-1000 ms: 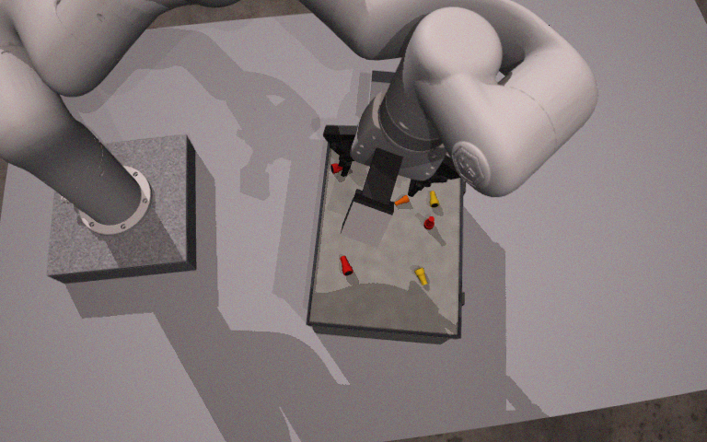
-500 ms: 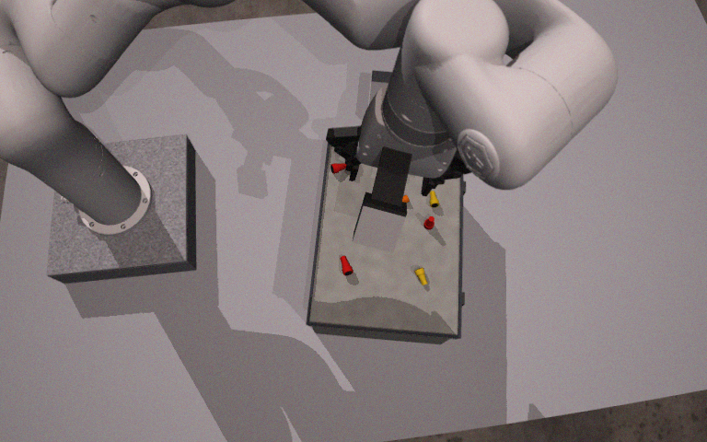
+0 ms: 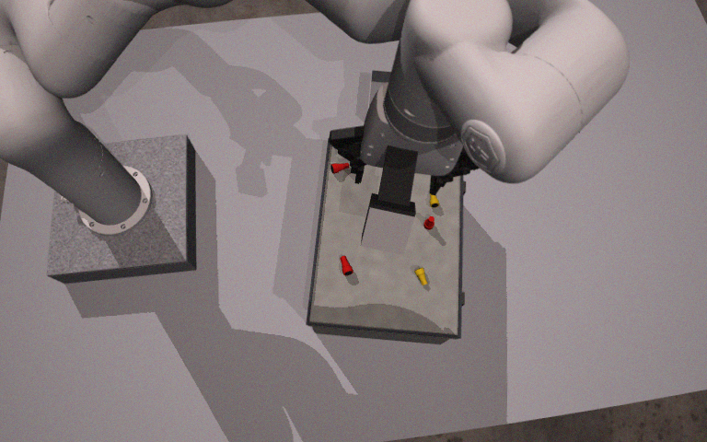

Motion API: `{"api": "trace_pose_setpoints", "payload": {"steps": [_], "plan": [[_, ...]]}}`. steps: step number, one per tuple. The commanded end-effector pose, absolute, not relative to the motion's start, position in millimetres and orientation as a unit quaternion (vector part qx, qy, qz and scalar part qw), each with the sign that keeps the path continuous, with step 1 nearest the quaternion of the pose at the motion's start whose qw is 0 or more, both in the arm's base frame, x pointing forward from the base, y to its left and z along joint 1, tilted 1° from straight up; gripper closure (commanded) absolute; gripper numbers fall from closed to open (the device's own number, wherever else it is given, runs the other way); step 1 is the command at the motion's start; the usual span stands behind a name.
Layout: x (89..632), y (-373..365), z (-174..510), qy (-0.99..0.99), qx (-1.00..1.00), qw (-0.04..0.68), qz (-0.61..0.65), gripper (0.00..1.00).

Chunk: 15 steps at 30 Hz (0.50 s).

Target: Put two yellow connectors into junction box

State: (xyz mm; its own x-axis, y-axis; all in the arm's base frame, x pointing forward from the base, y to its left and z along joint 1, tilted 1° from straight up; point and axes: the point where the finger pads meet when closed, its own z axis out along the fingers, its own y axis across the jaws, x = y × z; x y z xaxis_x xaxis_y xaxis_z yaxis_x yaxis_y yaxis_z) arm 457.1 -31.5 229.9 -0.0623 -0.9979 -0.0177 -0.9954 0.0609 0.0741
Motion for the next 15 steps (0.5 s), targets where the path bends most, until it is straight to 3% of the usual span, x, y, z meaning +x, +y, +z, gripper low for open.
{"api": "trace_pose_setpoints", "payload": {"steps": [1,15], "plan": [[460.0,-36.2,240.3,-0.724,0.689,0.013,-0.023,0.00],[463.5,-41.5,251.4,-0.718,0.696,0.007,-0.010,0.00]]}}
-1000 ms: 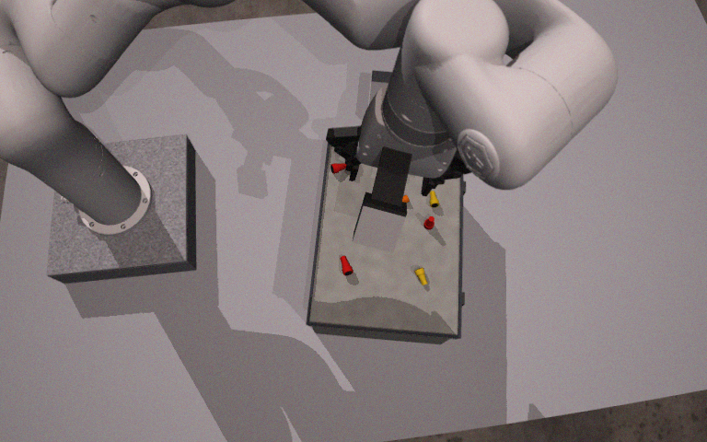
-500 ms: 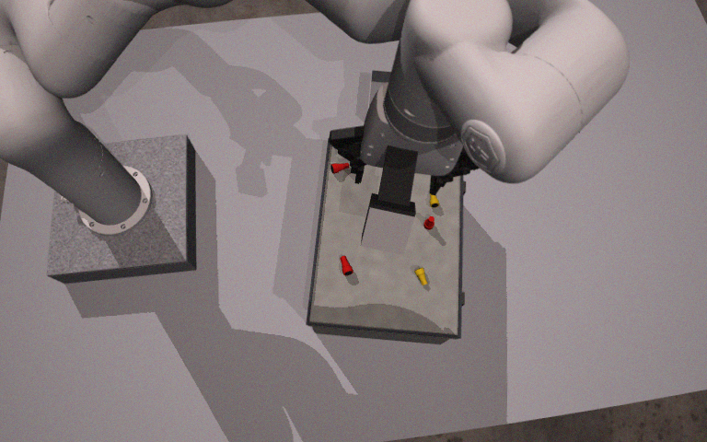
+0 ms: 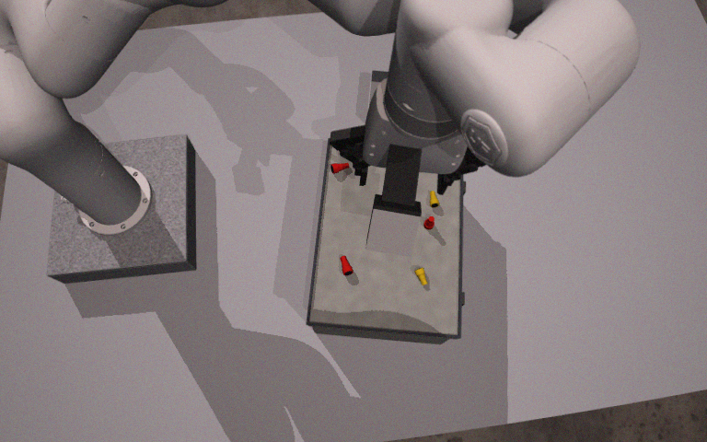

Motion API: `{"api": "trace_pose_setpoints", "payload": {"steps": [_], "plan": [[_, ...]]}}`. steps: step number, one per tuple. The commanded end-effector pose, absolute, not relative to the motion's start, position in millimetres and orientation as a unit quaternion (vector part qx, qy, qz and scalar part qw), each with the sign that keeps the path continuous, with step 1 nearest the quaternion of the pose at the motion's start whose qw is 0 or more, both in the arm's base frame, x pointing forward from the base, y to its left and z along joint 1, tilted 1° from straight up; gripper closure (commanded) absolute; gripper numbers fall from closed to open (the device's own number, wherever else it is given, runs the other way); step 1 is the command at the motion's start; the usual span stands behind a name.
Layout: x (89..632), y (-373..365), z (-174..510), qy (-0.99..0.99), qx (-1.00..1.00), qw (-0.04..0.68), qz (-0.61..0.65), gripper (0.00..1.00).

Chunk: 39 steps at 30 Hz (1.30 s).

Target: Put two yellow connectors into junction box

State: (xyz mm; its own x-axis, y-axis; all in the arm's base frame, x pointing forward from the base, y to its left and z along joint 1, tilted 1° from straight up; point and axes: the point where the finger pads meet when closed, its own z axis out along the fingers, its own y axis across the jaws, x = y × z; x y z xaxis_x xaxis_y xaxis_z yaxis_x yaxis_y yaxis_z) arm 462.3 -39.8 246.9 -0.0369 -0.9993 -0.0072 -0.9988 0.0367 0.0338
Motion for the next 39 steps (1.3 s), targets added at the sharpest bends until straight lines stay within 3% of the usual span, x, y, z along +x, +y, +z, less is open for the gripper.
{"api": "trace_pose_setpoints", "payload": {"steps": [1,15,16,39], "plan": [[464.2,-42.6,253.7,-0.717,0.697,0.005,-0.007,0.00],[465.2,-44.2,257.1,-0.715,0.699,0.004,-0.003,0.00],[465.2,-44.2,257.1,-0.715,0.699,0.004,-0.003,1.00],[465.2,-44.2,257.1,-0.715,0.699,0.004,-0.003,1.00]]}}
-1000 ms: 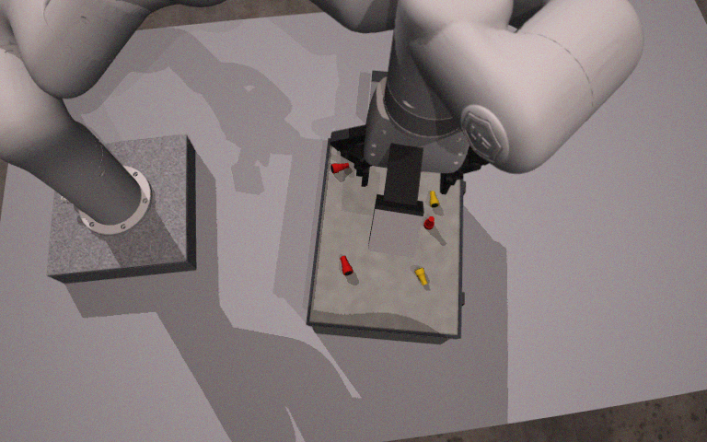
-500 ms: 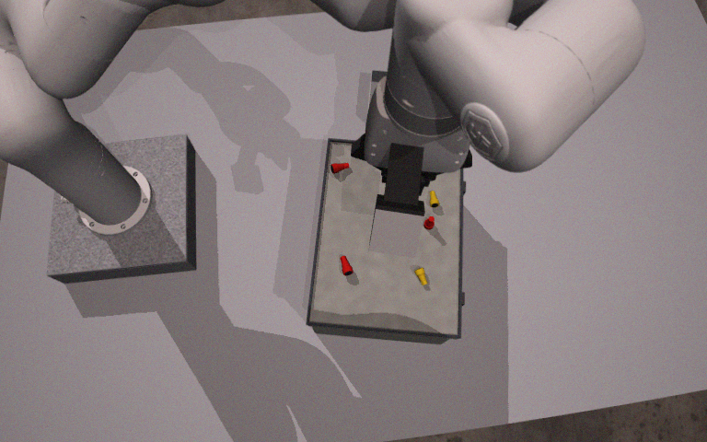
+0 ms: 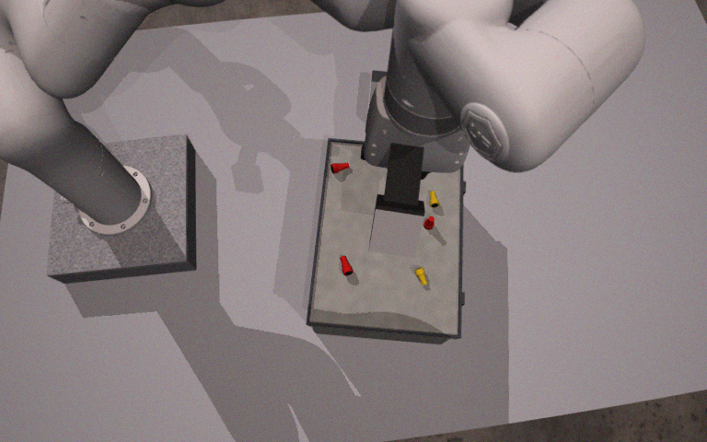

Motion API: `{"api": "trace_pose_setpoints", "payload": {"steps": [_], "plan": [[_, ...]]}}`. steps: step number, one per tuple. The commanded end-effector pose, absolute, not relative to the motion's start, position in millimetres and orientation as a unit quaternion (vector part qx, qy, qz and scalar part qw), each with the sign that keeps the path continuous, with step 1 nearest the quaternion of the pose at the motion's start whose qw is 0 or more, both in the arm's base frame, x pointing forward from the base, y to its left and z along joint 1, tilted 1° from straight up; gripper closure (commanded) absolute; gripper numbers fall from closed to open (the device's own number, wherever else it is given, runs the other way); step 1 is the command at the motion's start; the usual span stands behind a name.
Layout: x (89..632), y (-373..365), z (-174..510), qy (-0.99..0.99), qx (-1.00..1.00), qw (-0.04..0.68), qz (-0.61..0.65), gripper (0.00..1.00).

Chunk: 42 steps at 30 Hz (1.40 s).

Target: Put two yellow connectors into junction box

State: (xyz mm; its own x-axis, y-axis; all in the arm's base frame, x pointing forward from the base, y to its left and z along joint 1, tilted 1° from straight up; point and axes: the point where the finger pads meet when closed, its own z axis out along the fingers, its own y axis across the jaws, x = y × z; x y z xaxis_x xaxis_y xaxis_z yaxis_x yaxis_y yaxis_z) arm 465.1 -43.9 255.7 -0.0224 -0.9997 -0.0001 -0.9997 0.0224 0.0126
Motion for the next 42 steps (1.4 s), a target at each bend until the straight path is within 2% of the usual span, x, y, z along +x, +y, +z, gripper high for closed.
{"api": "trace_pose_setpoints", "payload": {"steps": [1,10,11,15,26,37,42], "plan": [[465.2,-44.2,257.1,-0.715,0.699,0.004,-0.003,1.00],[465.2,-44.2,257.1,-0.715,0.699,0.004,-0.003,1.00],[465.5,-44.4,256.7,-0.714,0.700,0.004,-0.003,0.71],[470.4,-49.3,247.6,-0.700,0.714,0.005,-0.002,0.71],[509.7,-108.7,139.3,-0.532,0.847,0.003,-0.004,0.71],[510.6,-111.0,134.6,-0.526,0.851,0.003,-0.004,0.71],[511.2,-111.3,104.0,-0.526,0.851,0.003,-0.004,0.71]]}}
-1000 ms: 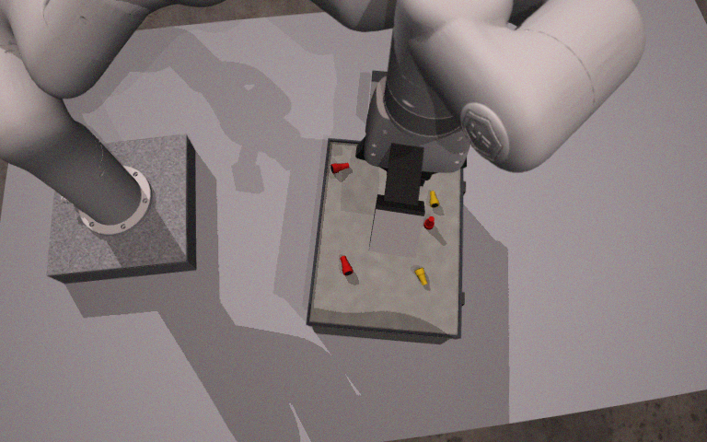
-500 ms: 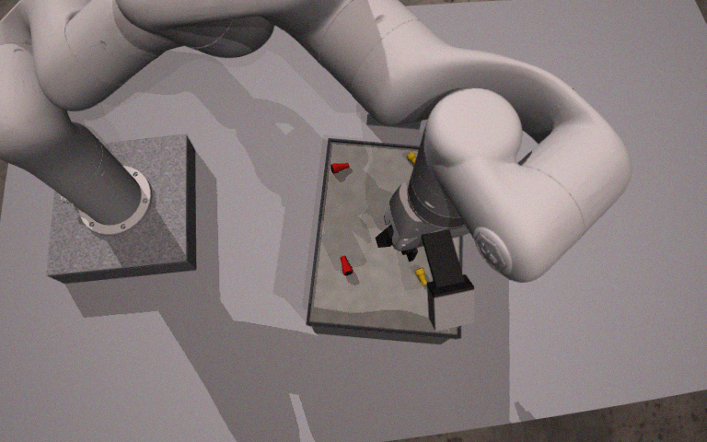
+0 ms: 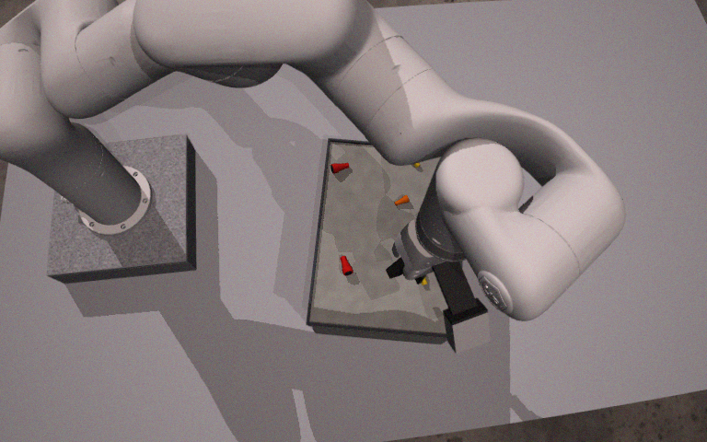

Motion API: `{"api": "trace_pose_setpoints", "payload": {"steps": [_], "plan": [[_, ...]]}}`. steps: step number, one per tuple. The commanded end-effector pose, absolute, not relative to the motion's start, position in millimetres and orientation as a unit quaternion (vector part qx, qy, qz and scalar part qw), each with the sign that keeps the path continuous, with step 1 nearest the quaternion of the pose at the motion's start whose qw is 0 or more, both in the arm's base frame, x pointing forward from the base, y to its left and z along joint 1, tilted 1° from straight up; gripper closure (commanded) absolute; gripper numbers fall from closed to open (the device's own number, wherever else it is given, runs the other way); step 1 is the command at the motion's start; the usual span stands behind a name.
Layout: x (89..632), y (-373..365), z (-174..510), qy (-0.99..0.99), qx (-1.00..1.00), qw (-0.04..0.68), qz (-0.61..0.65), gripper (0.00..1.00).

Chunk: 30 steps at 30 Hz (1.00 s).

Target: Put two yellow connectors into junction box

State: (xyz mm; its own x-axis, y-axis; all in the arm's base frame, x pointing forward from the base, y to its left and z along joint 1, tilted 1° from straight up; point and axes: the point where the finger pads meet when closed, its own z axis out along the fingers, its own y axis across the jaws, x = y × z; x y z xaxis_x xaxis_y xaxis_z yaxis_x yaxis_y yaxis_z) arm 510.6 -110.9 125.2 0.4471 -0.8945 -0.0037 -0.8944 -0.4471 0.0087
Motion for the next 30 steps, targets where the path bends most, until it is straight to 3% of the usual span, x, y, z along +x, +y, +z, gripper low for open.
{"api": "trace_pose_setpoints", "payload": {"steps": [1,30], "plan": [[511.3,-111.3,98.5,-0.526,0.851,0.003,-0.004,0.71],[511.9,-111.7,95.3,-0.526,0.851,0.003,-0.004,0.71]]}}
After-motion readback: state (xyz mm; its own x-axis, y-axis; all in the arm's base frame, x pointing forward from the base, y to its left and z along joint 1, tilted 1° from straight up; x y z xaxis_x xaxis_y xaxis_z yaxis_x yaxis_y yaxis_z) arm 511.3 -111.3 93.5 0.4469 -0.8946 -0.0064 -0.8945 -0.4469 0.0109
